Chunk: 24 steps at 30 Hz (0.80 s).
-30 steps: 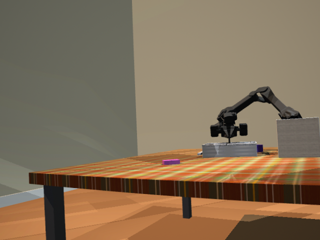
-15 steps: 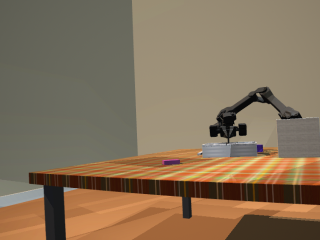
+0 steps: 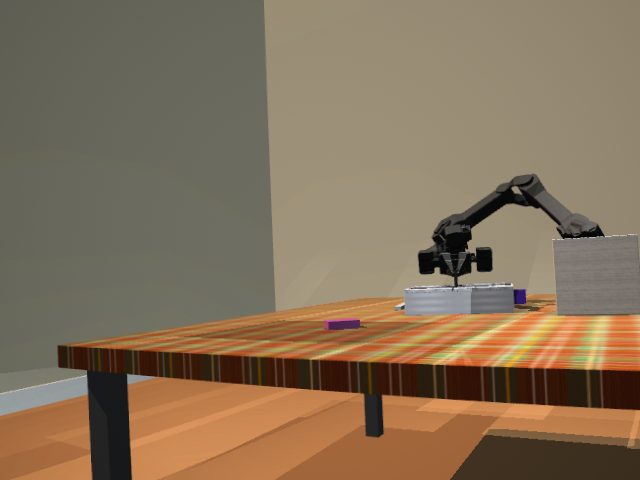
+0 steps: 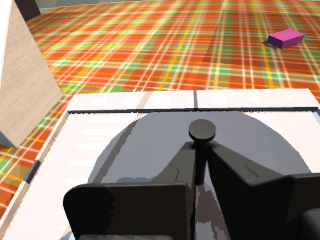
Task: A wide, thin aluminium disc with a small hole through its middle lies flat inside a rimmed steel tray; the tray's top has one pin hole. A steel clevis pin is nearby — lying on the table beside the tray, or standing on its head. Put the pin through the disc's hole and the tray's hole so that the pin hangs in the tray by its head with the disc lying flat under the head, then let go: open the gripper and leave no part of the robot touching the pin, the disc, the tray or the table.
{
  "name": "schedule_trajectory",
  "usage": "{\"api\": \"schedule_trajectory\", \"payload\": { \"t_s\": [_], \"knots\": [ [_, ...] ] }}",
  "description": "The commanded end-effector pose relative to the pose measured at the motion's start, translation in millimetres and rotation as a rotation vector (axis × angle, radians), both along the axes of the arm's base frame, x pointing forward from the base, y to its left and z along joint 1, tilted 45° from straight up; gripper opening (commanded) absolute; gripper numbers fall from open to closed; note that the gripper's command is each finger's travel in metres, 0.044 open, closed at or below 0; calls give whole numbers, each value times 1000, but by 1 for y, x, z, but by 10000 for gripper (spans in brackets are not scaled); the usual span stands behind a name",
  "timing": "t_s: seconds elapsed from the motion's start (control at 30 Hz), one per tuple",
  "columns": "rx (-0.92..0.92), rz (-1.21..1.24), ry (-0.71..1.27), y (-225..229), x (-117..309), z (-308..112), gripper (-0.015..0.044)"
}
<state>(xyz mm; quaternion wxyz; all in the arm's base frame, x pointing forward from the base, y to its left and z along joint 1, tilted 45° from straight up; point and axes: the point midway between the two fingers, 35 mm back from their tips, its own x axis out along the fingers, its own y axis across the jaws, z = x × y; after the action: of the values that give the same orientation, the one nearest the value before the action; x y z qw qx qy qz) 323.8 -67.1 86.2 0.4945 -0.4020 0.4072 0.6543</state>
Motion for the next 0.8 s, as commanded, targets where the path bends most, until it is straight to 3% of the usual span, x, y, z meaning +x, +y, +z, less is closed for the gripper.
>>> {"api": "schedule_trajectory", "payload": {
  "t_s": [0.0,0.77],
  "knots": [
    [0,0,0,0,0,0,0],
    [0,-5,0,-1,1,-2,0]
  ]
}}
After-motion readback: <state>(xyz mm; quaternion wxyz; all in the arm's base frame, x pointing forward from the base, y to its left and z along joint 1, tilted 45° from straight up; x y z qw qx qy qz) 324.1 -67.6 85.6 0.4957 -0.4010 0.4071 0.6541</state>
